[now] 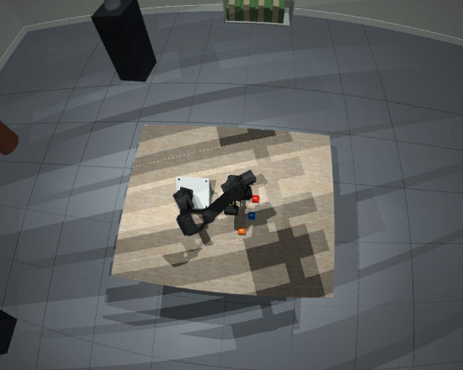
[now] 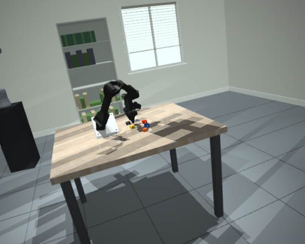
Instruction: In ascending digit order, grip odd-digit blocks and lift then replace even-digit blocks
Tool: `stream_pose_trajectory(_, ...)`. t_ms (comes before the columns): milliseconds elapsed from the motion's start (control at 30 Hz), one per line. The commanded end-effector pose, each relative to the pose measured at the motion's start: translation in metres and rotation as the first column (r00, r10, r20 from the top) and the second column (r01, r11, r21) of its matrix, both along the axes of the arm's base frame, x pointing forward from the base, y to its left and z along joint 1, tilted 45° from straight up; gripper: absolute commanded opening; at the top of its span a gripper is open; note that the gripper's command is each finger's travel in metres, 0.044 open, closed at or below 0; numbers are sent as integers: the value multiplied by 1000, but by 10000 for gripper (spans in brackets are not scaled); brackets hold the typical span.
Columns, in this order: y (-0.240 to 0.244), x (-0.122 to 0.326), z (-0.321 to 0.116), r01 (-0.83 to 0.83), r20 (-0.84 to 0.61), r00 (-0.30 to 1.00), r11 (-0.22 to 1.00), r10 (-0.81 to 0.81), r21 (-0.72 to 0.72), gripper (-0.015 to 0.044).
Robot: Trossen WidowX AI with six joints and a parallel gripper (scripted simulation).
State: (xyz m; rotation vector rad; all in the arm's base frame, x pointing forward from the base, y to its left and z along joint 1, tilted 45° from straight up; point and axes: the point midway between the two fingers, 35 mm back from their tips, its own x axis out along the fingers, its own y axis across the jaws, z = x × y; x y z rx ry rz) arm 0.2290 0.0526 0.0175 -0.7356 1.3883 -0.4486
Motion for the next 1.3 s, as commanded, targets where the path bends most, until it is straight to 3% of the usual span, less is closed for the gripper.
stream_pose_trajectory(0, -3, 2, -3, -7, 4, 1000, 1000, 7, -2, 400)
stream_pose_trajectory(733, -26, 7, -26, -7, 5, 1000, 1000, 7, -4, 400)
stream_pose_trajectory(1100, -26, 7, -26, -7, 5, 1000, 1000, 7, -4, 120)
stream_pose_trajectory(1267, -26, 7, -26, -7, 5, 1000, 1000, 7, -4, 120)
